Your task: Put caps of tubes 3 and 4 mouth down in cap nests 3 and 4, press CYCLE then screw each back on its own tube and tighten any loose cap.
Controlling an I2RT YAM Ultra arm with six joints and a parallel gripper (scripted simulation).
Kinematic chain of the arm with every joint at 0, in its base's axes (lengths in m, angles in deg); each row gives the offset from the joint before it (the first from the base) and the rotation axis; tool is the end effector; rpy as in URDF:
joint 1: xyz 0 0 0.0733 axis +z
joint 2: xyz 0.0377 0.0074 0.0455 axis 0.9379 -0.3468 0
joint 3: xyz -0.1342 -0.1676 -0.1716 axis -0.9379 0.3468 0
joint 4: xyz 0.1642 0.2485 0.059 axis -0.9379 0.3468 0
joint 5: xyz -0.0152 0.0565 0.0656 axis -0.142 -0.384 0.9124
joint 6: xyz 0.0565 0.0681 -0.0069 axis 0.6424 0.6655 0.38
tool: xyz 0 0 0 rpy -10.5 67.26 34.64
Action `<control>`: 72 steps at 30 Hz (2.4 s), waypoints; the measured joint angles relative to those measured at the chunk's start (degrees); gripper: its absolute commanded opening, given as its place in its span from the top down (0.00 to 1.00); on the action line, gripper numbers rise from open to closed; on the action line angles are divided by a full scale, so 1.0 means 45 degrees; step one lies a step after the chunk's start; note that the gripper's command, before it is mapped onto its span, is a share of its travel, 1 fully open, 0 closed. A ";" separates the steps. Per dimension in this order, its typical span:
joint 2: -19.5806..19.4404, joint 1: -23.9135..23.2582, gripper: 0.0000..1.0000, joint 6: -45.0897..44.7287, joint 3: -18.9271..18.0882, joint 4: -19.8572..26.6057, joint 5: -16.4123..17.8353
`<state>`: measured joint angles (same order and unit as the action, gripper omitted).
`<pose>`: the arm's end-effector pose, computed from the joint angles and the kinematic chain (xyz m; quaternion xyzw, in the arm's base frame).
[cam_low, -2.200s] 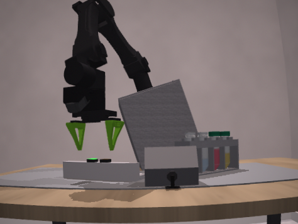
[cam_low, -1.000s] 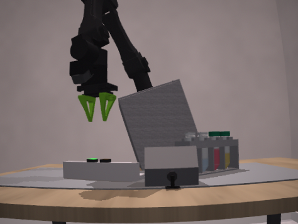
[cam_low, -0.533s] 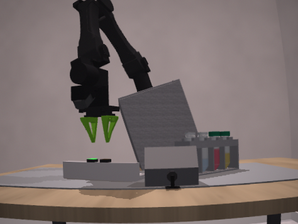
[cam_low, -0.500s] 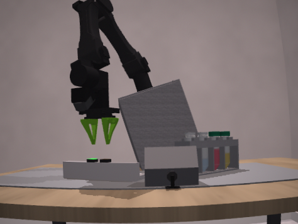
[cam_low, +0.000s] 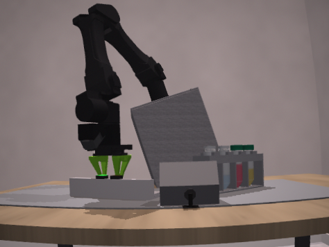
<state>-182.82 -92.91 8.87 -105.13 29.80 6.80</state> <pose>0.3309 -0.1630 -0.1363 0.1643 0.9760 -0.1407 0.0242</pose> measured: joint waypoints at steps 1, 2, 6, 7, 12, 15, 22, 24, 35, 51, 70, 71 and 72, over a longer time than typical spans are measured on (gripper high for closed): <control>-0.0126 -0.0010 0.53 -0.0029 -0.0019 -0.0073 0.0000; -0.0155 0.0005 0.53 -0.0058 -0.0015 -0.0078 0.0015; -0.0131 0.0005 0.53 -0.0112 -0.0097 -0.0277 0.0024; -0.0136 -0.0005 0.53 -0.0121 -0.0112 -0.0316 0.0024; -0.0136 0.0005 0.53 -0.0141 -0.0155 -0.0398 0.0024; -0.0136 0.0000 0.53 -0.0151 -0.0165 -0.0408 0.0024; -0.0175 -0.0029 0.53 -0.0170 -0.0185 -0.0457 0.0024; -0.0180 -0.0019 0.53 -0.0180 -0.0194 -0.0457 0.0029; -0.0442 -0.0078 0.53 -0.0228 -0.0340 -0.0549 0.0034; -0.0539 -0.0097 0.53 -0.0267 -0.0457 -0.0641 0.0039; -0.0597 -0.0117 0.53 -0.0287 -0.0379 -0.0811 0.0039; -0.0602 -0.0117 0.53 -0.0287 -0.0369 -0.0816 0.0039; -0.0602 -0.0121 0.53 -0.0287 -0.0364 -0.0816 0.0039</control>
<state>-185.53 -93.46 7.58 -106.77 26.13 6.98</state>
